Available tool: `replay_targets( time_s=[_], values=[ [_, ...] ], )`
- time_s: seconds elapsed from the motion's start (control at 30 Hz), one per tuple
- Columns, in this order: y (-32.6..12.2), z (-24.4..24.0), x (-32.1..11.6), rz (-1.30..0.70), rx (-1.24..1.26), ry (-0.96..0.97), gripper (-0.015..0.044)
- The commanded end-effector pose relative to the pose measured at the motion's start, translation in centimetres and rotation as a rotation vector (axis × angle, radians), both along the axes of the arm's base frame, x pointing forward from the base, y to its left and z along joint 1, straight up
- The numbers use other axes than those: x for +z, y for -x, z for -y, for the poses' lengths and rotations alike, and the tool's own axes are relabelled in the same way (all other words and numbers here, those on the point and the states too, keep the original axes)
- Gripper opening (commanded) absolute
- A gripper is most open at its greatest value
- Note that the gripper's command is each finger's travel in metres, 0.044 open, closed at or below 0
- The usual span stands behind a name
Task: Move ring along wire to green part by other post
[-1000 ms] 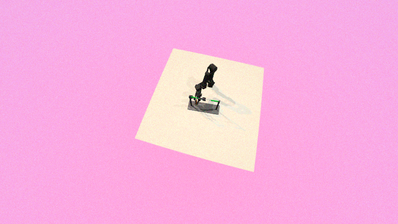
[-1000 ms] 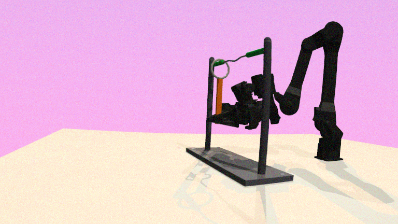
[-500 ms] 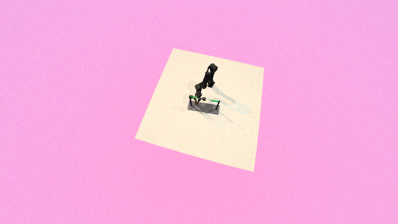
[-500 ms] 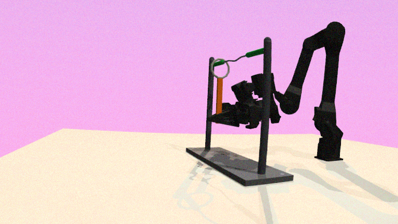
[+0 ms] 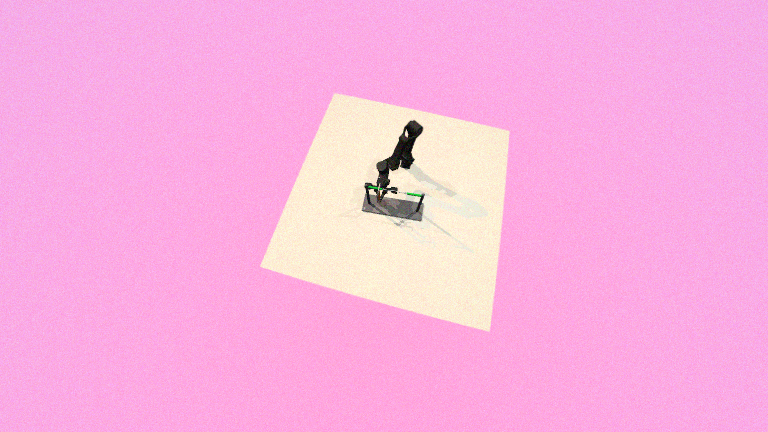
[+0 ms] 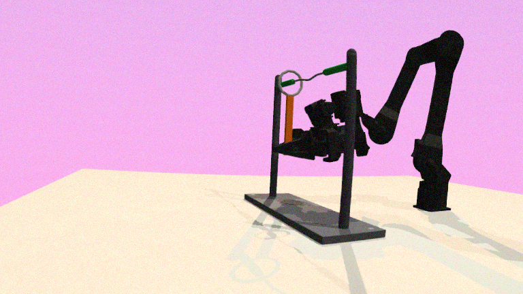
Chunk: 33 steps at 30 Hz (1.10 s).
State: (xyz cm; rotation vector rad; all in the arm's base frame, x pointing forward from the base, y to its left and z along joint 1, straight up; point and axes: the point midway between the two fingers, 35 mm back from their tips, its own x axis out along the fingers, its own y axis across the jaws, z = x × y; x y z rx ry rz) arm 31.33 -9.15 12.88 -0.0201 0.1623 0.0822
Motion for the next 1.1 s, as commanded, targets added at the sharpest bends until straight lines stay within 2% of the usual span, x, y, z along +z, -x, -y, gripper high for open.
replay_targets(
  time_s=[0.0, 0.77, 1.07],
  values=[
    [-0.1, 0.1, 0.1, 0.002, -0.003, -0.001, -0.0150],
    [0.0, -0.9, 0.1, -0.002, -0.002, -0.001, -0.0150],
    [0.9, -1.5, 0.2, -0.074, -0.002, 0.005, -0.0150]
  ],
)
